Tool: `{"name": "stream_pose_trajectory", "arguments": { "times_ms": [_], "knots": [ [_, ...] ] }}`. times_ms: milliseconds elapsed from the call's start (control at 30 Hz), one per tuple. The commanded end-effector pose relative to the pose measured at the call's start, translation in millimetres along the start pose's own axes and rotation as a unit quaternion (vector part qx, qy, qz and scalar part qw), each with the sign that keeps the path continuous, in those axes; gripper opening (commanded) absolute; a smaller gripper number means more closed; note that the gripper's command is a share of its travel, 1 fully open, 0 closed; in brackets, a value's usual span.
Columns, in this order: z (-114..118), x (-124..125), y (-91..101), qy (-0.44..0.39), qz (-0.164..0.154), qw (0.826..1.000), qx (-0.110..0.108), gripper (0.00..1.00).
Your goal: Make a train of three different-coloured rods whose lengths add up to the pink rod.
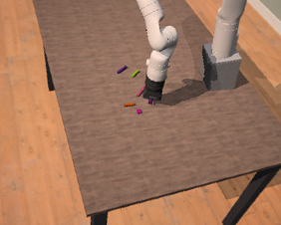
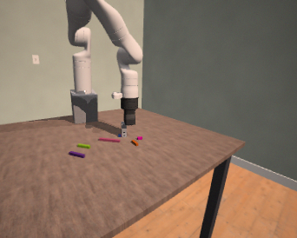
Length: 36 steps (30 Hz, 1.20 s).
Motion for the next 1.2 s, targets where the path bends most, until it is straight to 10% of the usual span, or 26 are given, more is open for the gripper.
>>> {"name": "stream_pose_trajectory", "arguments": {
  "times_ms": [0,333,1167],
  "knots": [
    [-0.3,-0.4,0.4,0.000,0.000,1.000,0.000,0.36],
    [-0.3,-0.4,0.4,0.000,0.000,1.000,0.000,0.54],
    [-0.2,-0.3,34.9,0.000,0.000,1.000,0.000,0.54]
  ]
}}
Point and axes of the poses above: the point where the finger pads meet when closed, its own y axis back along the fingers, its own z axis across the jaws, x = y × z, the point moved 5 cm from there along y, back along the fingers, and after that the axes turned 15 degrees about -y, right-handed, at the moved point
